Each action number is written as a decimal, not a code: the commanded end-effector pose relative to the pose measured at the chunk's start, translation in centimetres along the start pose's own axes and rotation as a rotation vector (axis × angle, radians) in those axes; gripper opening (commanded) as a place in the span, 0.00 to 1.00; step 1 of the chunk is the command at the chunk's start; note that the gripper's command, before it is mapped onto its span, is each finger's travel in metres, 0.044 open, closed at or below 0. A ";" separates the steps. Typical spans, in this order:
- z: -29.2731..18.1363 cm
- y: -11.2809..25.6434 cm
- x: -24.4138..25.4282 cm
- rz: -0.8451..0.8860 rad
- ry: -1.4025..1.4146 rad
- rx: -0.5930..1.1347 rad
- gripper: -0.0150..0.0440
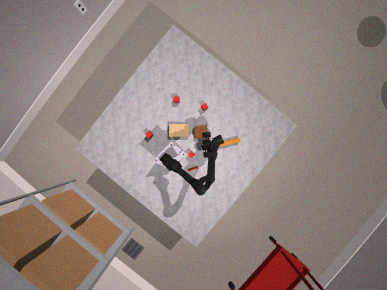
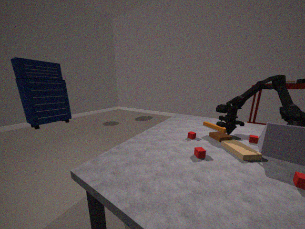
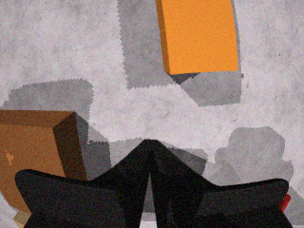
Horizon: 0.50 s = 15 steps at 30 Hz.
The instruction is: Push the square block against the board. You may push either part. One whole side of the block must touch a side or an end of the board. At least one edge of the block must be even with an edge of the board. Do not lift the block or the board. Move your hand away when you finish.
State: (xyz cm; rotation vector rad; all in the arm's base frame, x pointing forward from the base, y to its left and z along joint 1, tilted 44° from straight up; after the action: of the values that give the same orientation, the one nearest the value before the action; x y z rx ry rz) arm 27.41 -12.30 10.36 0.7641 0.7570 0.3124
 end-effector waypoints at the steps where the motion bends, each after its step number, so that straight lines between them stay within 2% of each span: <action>1: -0.8 0.0 -0.1 -0.005 -0.001 0.000 0.25; 4: -0.2 0.9 0.1 0.000 0.000 0.002 0.25; 8: -0.3 5.3 0.1 -0.004 -0.002 0.001 0.25; 15: -0.3 5.0 0.3 0.001 0.007 0.003 0.25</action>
State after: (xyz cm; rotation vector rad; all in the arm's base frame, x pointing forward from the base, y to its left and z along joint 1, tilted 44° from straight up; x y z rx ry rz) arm 27.24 -8.50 13.72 0.7671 0.7631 0.3137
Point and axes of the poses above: the point midway between the two fingers, 35 mm back from their tips, its own y axis back along the fingers, its own x axis across the jaws, z = x × y, the point moved 9 cm from there along y, back along the fingers
